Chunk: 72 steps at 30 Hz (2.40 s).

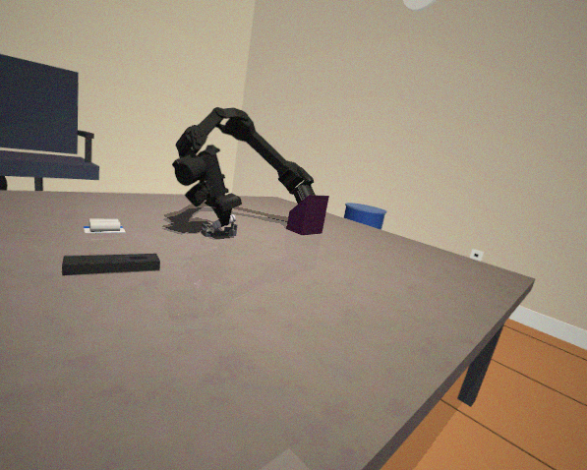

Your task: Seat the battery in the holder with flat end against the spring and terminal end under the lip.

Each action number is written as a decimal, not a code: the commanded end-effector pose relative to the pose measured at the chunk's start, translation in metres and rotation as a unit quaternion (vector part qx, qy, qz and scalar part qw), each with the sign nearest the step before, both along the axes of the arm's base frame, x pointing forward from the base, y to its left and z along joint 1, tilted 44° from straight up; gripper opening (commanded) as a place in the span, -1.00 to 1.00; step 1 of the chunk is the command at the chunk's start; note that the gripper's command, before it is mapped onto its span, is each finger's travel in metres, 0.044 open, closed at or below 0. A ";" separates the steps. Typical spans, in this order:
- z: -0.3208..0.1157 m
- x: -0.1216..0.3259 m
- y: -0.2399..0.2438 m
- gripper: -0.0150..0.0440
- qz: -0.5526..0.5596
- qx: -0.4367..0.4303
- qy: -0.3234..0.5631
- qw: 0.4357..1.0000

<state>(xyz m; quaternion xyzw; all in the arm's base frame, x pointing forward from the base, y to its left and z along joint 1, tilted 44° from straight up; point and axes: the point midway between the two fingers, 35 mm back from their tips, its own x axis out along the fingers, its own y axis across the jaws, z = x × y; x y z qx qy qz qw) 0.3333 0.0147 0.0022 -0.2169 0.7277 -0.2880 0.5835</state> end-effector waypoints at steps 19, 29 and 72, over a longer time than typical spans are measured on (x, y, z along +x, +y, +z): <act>-0.005 0.006 -0.004 -0.23 -0.048 0.002 0.045 0.998; -0.005 0.010 -0.005 -0.23 -0.049 0.001 0.047 0.998; -0.005 0.028 -0.004 -0.23 -0.046 0.001 0.044 0.998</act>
